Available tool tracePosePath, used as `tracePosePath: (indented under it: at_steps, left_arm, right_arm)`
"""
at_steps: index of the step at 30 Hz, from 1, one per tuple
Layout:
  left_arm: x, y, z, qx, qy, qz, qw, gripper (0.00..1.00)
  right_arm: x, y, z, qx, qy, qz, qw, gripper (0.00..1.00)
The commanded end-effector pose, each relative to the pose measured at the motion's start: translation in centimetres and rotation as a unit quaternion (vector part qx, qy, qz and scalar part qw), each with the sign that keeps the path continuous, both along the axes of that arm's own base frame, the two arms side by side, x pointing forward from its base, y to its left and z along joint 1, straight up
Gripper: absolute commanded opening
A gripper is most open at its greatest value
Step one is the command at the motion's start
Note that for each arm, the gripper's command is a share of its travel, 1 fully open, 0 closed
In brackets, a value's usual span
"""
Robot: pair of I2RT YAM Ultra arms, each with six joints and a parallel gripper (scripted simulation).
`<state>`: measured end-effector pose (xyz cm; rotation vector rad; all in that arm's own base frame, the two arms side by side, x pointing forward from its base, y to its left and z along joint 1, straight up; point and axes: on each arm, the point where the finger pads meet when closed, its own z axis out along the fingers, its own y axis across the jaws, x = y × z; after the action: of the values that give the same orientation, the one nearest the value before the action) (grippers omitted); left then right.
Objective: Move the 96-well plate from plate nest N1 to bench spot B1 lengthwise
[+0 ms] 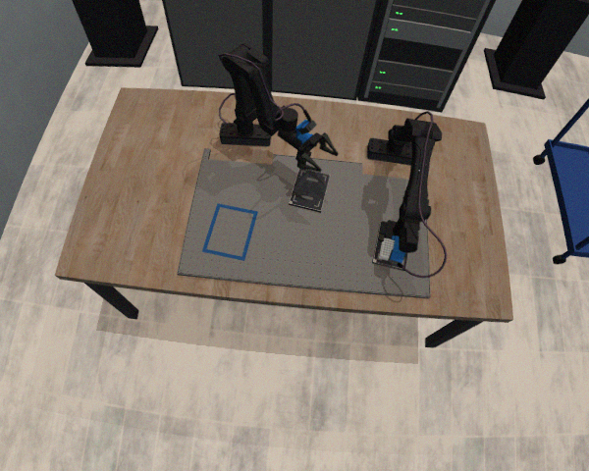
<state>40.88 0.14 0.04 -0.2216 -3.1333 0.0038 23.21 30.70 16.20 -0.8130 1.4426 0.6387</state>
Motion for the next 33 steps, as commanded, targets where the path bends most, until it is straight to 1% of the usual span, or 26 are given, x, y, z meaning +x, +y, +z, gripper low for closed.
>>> tracePosePath:
  at_steps: [1, 3, 4, 6, 12, 13, 15, 16, 24, 28, 30, 33]
  left_arm:
    - [0.2, 0.6, 0.2, 0.004, -0.005, 0.002, 1.0, 0.91]
    - [0.2, 0.6, 0.2, 0.004, -0.005, 0.002, 1.0, 0.91]
    - [0.2, 0.6, 0.2, 0.004, -0.005, 0.002, 1.0, 0.87]
    - [0.2, 0.2, 0.3, 0.001, -0.005, 0.001, 1.0, 0.87]
    - [0.0, 0.1, 0.2, 0.001, -0.006, 0.002, 1.0, 0.79]
    - [0.0, 0.1, 0.2, 0.001, -0.006, 0.002, 1.0, 0.67]
    - [0.0, 0.1, 0.2, 0.001, -0.006, 0.002, 1.0, 0.67]
    - [0.0, 0.1, 0.2, 0.001, -0.006, 0.002, 1.0, 0.79]
    - [0.2, 0.1, 4.5, 0.001, -0.009, 0.002, 1.0, 0.79]
    - [0.2, 0.1, 4.9, 0.001, -0.009, 0.002, 1.0, 0.79]
    - [0.2, 0.1, 4.9, 0.001, -0.009, 0.002, 1.0, 0.79]
    - [0.1, 0.1, 4.5, 0.001, -0.004, 0.002, 1.0, 0.79]
  right_arm:
    - [0.1, -0.3, -0.4, -0.004, -0.002, -0.001, 1.0, 1.0]
    - [0.1, -0.3, -0.4, -0.004, -0.002, -0.001, 1.0, 1.0]
    - [0.1, -0.3, -0.4, -0.004, -0.002, -0.001, 1.0, 1.0]
    - [0.1, -0.3, -0.4, -0.004, -0.002, -0.001, 1.0, 1.0]
    - [0.1, -0.3, -0.4, -0.004, -0.002, -0.001, 1.0, 1.0]
    - [0.1, -0.3, -0.4, -0.004, -0.002, -0.001, 1.0, 1.0]
    - [0.1, -0.3, -0.4, -0.004, -0.002, -0.001, 1.0, 1.0]
    - [0.1, -0.3, -0.4, -0.004, -0.002, -0.001, 1.0, 1.0]
    - [0.1, -0.3, -0.4, -0.004, -0.002, -0.001, 1.0, 1.0]
    - [0.1, -0.3, -0.4, -0.004, -0.002, -0.001, 1.0, 1.0]
    - [0.1, -0.4, -1.4, -0.022, 0.007, -0.001, 1.0, 1.0]
    - [0.3, -0.2, -1.3, -0.024, 0.009, -0.002, 1.0, 1.0]
